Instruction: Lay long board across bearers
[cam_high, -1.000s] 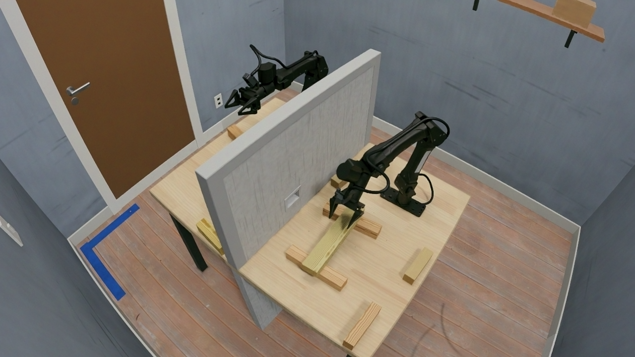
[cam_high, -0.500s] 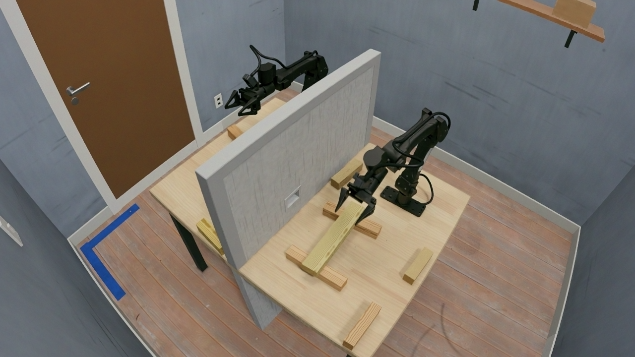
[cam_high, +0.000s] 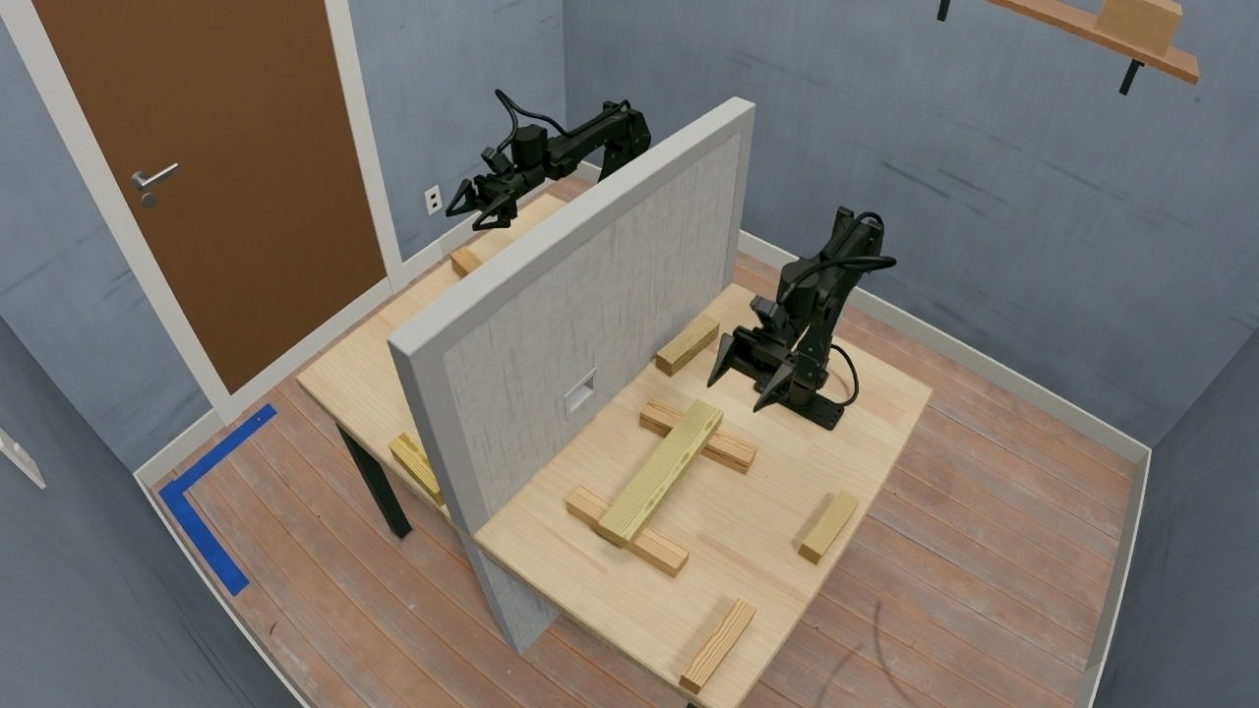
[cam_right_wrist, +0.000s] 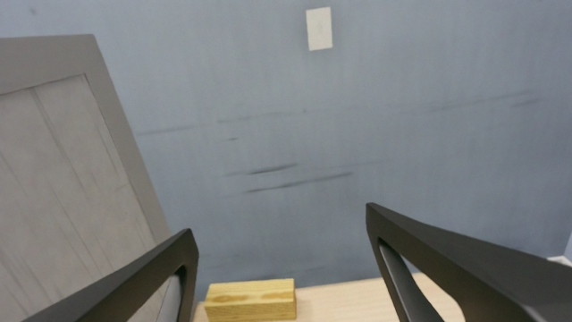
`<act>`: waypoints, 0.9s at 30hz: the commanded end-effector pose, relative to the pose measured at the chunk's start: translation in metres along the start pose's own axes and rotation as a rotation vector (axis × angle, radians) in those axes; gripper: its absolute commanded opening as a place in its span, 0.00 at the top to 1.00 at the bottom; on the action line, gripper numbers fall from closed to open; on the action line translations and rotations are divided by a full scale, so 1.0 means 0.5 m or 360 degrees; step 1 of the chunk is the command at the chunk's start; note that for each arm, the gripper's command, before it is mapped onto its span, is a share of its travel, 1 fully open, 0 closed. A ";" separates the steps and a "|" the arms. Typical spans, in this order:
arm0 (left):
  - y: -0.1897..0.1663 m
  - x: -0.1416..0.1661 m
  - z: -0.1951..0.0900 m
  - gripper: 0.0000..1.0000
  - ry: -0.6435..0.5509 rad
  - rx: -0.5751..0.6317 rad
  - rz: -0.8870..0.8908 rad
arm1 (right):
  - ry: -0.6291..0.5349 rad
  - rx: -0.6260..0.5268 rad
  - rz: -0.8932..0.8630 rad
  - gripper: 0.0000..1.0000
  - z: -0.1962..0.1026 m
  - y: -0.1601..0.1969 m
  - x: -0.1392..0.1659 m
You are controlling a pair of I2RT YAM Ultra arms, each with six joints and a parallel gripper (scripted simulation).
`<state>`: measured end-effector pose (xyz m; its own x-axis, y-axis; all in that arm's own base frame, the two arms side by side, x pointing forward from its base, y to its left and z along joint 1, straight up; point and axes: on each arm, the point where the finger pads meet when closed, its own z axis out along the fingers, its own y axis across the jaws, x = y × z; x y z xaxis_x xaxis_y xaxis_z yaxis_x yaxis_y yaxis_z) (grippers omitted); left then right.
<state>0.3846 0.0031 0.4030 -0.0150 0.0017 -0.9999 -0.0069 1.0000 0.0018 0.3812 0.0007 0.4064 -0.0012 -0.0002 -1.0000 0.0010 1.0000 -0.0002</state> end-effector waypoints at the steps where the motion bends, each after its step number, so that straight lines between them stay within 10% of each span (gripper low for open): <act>1: -0.005 -0.080 -0.027 0.22 -0.0165 0.0042 -0.0022 | -0.0121 -0.0020 -0.0006 0.22 -0.011 0.006 -0.064; 27: -0.012 -0.018 -0.010 0.22 -0.0035 0.0019 0.0005 | -0.0103 -0.0025 -0.0001 0.22 -0.005 0.009 -0.055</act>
<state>0.3819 0.0013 0.4078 0.0008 -0.0028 -1.0000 0.0003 1.0000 -0.0028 0.3814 0.0008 0.4078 0.0012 -0.0003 -1.0000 0.0006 1.0000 -0.0003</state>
